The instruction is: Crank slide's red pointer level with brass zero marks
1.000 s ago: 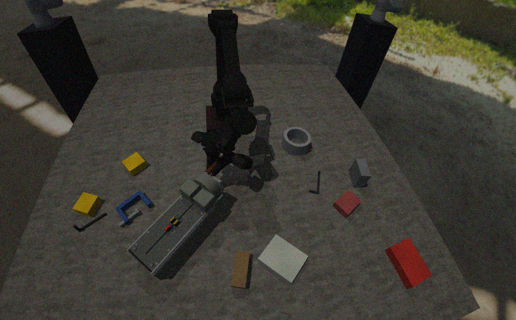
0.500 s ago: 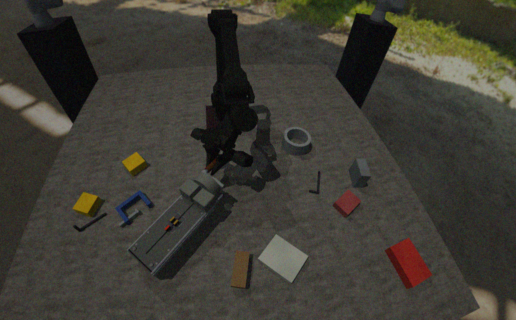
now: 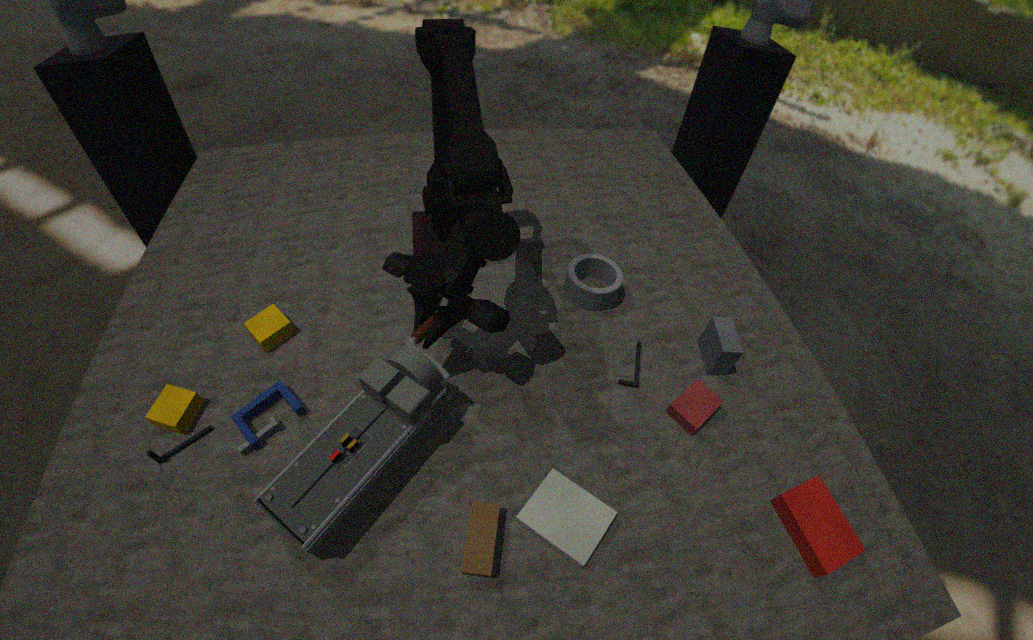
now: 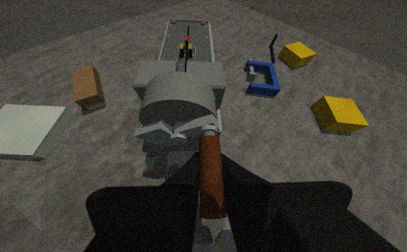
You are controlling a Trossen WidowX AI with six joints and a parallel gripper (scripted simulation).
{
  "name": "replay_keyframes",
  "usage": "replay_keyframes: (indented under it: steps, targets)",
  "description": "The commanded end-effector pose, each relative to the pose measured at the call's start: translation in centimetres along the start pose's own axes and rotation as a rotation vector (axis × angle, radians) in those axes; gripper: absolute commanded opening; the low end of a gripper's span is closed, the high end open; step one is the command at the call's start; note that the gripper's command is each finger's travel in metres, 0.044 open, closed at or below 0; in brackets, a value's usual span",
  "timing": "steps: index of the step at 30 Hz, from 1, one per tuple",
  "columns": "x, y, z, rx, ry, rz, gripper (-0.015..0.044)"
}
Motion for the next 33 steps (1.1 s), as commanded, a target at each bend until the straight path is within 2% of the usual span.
replay_keyframes:
  steps: [1, 33]
  targets:
    - [0.63, 0.30, -0.55, -0.007, -0.015, -0.007, 0.0000]
    - [1.12, 1.22, -1.22, -0.007, -0.015, -0.007, 0.0000]
Point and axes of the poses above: the point midway between the two fingers, 35 mm back from their tips, its own x axis back along the fingers, its own y axis across the jaws, z = x × y, the point moved 6 cm from there along x, back along the fingers, and after that the axes turned 11 degrees about x, right-handed, at the moved point
